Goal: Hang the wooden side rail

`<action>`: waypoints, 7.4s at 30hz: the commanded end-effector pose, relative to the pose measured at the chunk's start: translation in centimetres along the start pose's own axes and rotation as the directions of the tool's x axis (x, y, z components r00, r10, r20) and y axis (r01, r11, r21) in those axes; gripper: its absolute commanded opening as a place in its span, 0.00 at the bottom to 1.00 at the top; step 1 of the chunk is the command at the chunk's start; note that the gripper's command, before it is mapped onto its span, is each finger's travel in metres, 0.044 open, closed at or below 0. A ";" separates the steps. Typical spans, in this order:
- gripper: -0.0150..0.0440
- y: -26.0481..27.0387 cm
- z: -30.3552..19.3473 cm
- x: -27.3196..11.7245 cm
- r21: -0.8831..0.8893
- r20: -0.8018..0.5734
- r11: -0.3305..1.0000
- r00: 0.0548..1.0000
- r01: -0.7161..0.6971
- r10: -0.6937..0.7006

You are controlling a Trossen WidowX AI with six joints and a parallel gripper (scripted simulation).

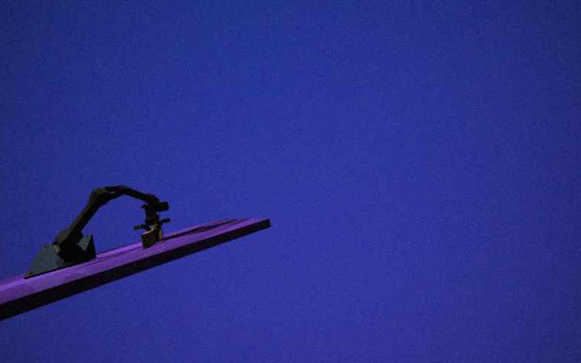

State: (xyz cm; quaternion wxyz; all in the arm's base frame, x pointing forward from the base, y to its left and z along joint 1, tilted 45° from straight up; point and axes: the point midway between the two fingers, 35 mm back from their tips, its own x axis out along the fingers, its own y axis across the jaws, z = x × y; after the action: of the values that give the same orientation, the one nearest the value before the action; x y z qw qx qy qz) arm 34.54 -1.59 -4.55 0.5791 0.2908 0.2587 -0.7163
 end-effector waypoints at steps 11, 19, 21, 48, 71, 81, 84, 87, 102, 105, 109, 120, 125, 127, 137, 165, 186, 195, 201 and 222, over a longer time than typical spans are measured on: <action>0.25 0.1 0.0 -0.6 0.008 -0.003 1.000 1.000 -0.008 0.008; 0.25 0.1 0.0 -0.7 0.008 -0.003 1.000 1.000 -0.008 0.008; 0.25 0.1 0.0 -0.8 0.008 -0.003 1.000 1.000 -0.008 0.008; 0.25 0.1 -0.1 -1.2 0.008 -0.003 1.000 1.000 -0.008 0.008; 0.25 0.2 -0.1 -1.4 0.008 -0.003 1.000 1.000 -0.008 0.008; 0.25 0.1 -0.3 -1.2 0.008 -0.003 1.000 1.000 -0.008 0.008; 0.25 0.1 -0.3 -1.2 0.008 -0.003 1.000 1.000 -0.008 0.008; 0.25 0.1 -0.3 -1.2 0.008 -0.003 1.000 1.000 -0.008 0.008; 0.25 0.0 -0.5 -1.0 0.008 -0.003 1.000 1.000 -0.008 0.008; 0.25 0.0 -0.5 -1.0 0.008 -0.003 1.000 1.000 -0.008 0.008; 0.25 0.0 -0.6 -0.9 0.008 -0.004 1.000 1.000 -0.008 0.008; 0.25 0.1 -0.6 -1.0 0.008 -0.004 1.000 1.000 -0.008 0.008; 0.25 0.1 -0.7 -1.1 0.008 -0.004 1.000 1.000 -0.008 0.008; 0.25 0.1 -0.7 -1.1 0.008 -0.004 1.000 1.000 -0.008 0.008; 0.25 0.0 -0.8 -1.2 0.008 -0.004 1.000 1.000 -0.008 0.008; 0.25 0.0 -1.1 -1.2 0.008 -0.004 1.000 1.000 -0.008 0.008; 0.25 0.1 -1.3 -1.1 0.008 -0.004 1.000 1.000 -0.008 0.008; 0.25 0.0 -1.4 -1.2 0.008 -0.004 1.000 1.000 -0.008 0.008; 0.25 0.0 -1.5 -1.2 0.008 -0.004 1.000 1.000 -0.008 0.008; 0.25 0.1 -1.7 -1.1 0.008 -0.004 1.000 1.000 -0.008 0.008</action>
State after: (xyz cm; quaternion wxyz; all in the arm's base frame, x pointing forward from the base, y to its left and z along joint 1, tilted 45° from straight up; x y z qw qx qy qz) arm 34.84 0.06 -4.95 0.5799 0.2919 0.2563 -0.7161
